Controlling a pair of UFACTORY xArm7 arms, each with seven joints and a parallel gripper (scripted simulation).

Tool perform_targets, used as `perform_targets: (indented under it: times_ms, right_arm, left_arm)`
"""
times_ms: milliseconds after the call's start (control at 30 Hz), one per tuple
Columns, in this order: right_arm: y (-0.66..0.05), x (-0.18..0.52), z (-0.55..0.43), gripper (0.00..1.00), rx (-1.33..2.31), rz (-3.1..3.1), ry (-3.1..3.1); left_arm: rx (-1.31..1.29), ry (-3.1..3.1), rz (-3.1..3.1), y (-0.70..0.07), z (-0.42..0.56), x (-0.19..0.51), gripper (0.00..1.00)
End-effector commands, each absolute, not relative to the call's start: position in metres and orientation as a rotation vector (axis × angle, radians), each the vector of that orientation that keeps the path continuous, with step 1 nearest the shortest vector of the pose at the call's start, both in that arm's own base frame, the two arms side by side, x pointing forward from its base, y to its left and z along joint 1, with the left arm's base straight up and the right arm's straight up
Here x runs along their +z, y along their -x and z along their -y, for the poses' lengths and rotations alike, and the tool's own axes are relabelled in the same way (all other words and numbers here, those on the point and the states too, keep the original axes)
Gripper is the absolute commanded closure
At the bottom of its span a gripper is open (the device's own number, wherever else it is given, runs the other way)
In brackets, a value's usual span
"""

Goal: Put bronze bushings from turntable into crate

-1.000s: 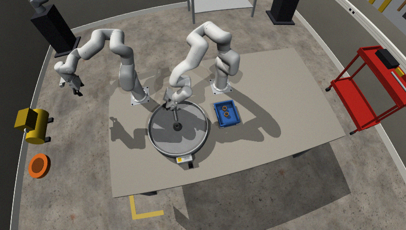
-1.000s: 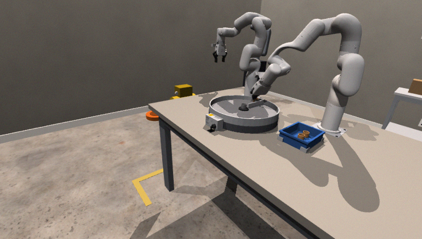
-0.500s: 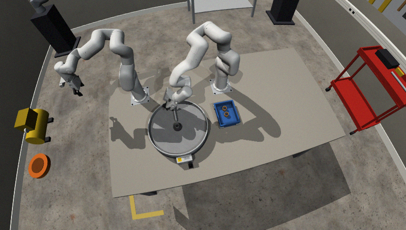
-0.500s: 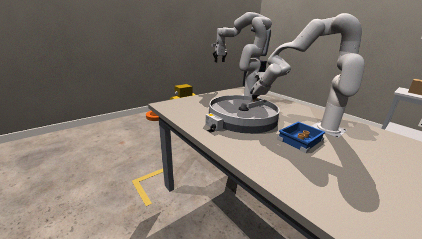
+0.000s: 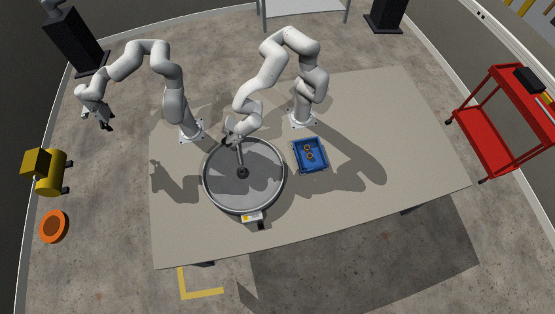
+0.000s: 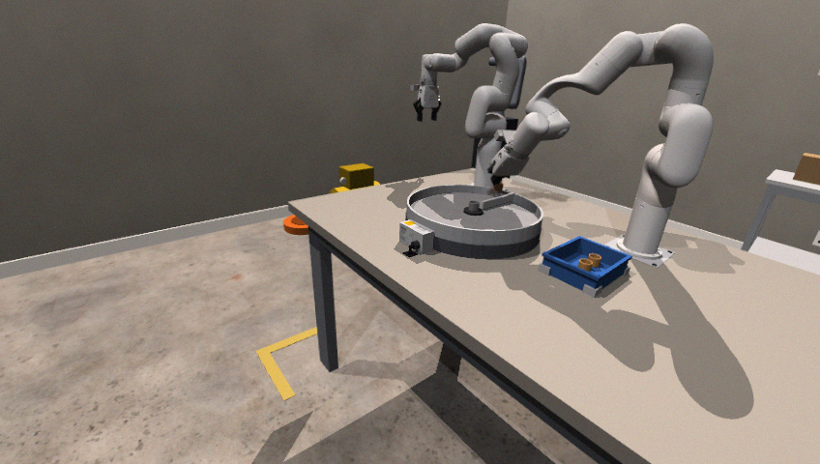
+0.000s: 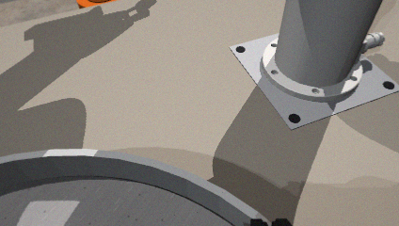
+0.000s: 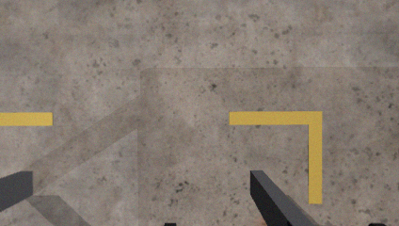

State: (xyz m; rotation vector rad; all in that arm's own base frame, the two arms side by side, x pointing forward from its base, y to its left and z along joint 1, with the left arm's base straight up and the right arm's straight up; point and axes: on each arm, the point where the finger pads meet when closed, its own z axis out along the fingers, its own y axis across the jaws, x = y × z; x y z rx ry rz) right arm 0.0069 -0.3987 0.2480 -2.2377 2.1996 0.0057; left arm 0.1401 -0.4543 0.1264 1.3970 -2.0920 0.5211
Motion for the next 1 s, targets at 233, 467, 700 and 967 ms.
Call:
perform_targets:
  times_ms: [233,467,700,967]
  right_arm:
    - [-0.0069,0.2500,0.3999,0.00,0.000,-2.202,2.240]
    - [-0.0069,0.2500,0.3999,0.00,0.000,-2.202,2.240]
    - [-0.0069,0.2500,0.3999,0.00,0.000,-2.202,2.240]
    - [-0.0069,0.2500,0.3999,0.00,0.000,-2.202,2.240]
  left_arm:
    - [0.524,-1.398,2.092,-0.1419,0.4555,0.1599,1.00]
    - [0.524,-1.398,2.092,-0.1419,0.4555,0.1603,1.00]
    - [0.524,-1.398,2.092,-0.1421,0.4551,0.1603,1.00]
    - [0.524,-1.398,2.092,-0.1458,0.4473,0.1602,1.00]
